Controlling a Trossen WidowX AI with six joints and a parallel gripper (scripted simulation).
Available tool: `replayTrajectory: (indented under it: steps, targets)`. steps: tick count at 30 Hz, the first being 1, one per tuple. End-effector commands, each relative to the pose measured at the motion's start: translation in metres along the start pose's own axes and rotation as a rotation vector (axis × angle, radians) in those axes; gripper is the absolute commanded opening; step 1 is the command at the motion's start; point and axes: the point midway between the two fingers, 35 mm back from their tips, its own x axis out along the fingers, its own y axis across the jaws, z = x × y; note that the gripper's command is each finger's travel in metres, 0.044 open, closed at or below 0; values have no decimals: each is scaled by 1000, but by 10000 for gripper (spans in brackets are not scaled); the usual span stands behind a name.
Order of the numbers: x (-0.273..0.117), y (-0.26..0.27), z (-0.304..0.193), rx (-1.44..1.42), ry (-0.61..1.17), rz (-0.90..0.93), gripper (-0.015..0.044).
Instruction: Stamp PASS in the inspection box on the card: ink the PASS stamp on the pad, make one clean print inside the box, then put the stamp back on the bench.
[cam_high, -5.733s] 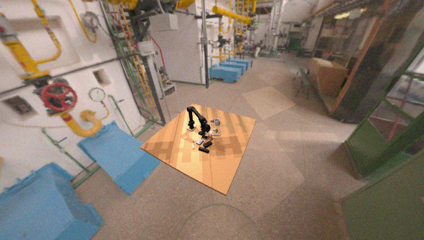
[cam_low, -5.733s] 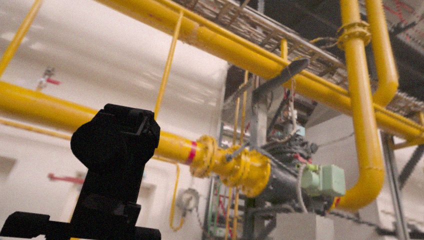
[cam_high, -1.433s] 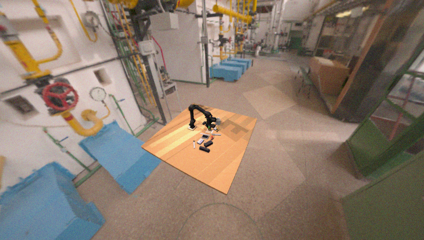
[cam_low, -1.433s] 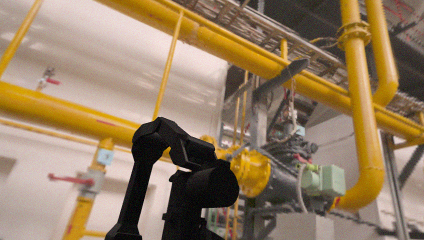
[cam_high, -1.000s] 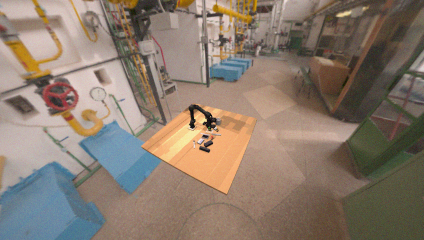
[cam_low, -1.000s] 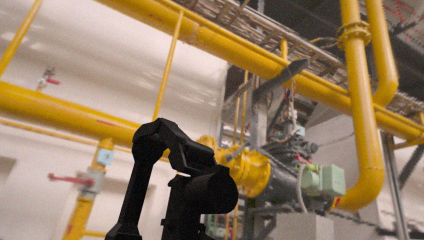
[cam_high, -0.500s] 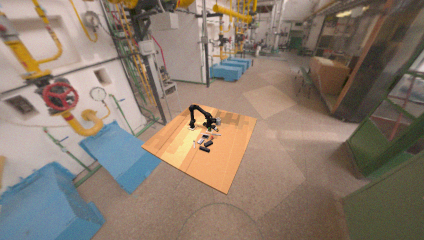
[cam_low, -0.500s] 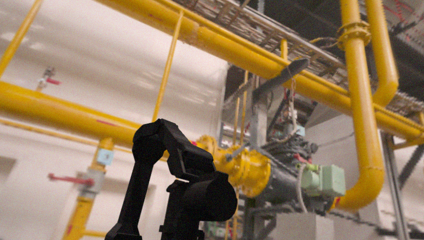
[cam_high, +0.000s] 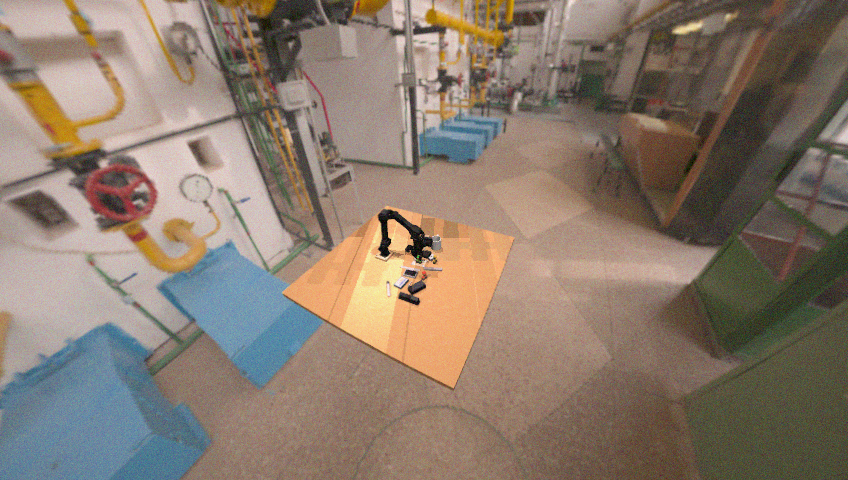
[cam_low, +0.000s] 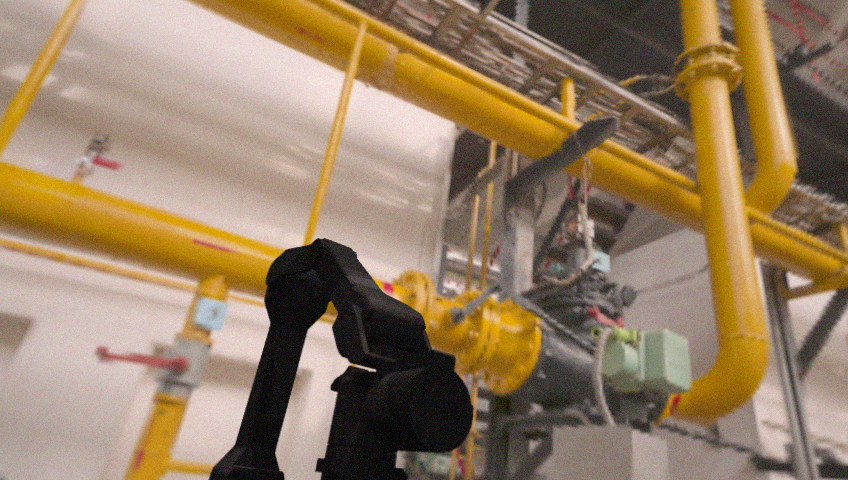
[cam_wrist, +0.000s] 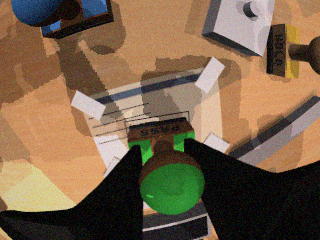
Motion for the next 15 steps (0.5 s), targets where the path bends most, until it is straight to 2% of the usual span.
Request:
replayTrajectory:
  steps: [1,15]
  targets:
    - [1,0,0,-3,-2,-1,0]
    - [4,0,0,-3,-2,-1,0]
